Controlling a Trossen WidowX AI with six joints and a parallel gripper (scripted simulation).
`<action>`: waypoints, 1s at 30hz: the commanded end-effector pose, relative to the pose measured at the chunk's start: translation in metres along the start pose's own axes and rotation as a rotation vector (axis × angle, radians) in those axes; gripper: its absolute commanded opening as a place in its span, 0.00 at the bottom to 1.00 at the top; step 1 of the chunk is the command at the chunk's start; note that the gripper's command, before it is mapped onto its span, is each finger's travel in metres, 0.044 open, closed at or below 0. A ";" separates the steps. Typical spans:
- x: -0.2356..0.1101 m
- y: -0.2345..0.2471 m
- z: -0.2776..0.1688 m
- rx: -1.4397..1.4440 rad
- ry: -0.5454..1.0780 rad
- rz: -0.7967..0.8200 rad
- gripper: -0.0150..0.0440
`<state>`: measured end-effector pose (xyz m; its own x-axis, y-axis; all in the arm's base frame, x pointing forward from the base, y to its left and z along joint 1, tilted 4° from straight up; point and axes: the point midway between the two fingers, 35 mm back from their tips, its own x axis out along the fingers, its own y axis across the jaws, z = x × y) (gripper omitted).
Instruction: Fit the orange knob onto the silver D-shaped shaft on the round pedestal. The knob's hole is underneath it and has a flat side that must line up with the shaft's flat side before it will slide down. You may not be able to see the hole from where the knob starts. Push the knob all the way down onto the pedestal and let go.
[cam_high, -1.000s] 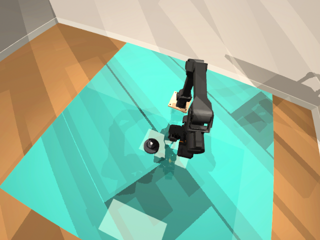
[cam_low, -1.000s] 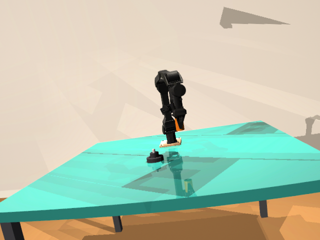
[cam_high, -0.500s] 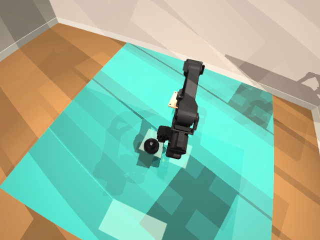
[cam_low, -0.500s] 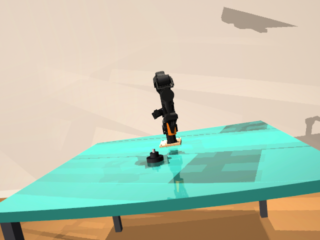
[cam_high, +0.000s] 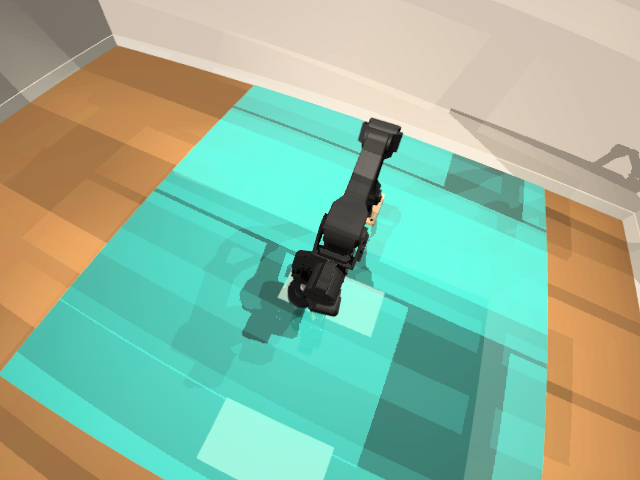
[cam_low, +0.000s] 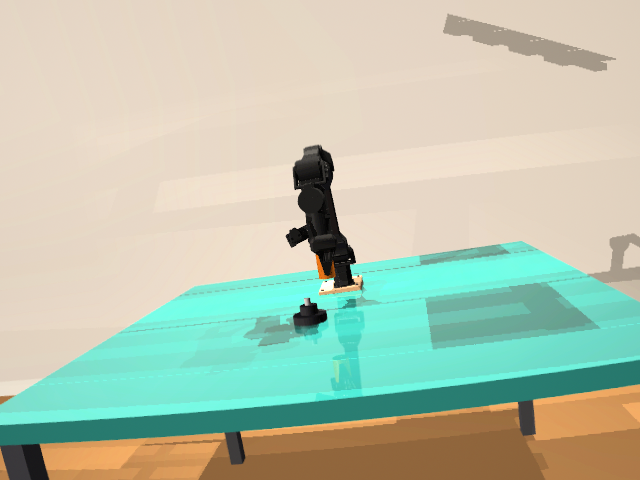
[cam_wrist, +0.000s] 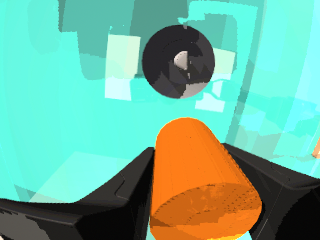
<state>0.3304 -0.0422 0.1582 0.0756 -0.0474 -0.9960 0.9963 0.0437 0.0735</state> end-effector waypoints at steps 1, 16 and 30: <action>0.005 -0.001 0.013 -0.004 0.003 -0.001 0.25; 0.017 -0.007 0.057 -0.005 -0.002 0.000 0.25; 0.017 -0.006 0.060 -0.278 -0.002 0.000 0.25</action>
<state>0.3267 -0.1023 0.1429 0.0708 -0.0522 -0.9961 0.9708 0.2329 0.0568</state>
